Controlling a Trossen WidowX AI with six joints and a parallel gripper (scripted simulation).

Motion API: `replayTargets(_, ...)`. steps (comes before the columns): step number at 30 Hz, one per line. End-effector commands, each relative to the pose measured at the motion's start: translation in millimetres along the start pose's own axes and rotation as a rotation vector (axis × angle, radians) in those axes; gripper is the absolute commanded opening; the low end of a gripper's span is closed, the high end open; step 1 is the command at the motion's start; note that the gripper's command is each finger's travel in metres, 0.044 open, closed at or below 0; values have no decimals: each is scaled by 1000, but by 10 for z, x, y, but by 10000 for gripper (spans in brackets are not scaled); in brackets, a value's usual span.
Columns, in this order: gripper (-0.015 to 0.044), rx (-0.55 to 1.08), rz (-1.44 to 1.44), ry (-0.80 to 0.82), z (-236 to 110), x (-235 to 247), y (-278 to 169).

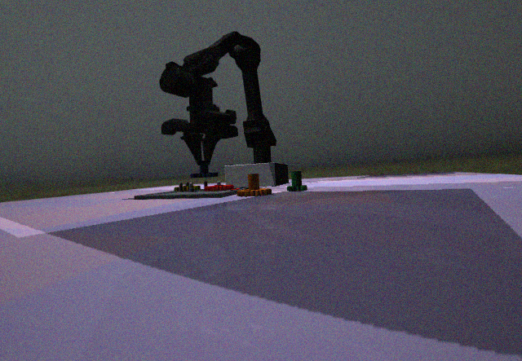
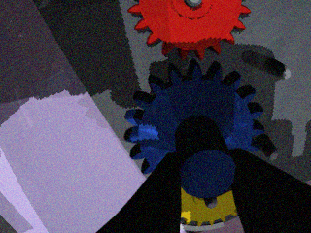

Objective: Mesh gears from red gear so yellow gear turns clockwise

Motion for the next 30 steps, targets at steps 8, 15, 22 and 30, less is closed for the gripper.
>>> replayTargets(8, 0, 5, 158, 13, 208, 17, 2)
replayTargets(15, 0, 5, 244, 12, 297, 20, -7)
replayTargets(22, 0, 5, 230, 12, 220, 12, -4)
replayTargets(30, 0, 4, 93, 13, 131, 16, 4)
Point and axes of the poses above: the point midway between the two fingers, 35 mm back from their tips, its own z axis out along the fingers, its own x axis across the jaws, y = z × x, the point moved 10 cm from there along -z, back along the fingers, and after that the axes turned 2 degrees about z, right-handed, at the moved point
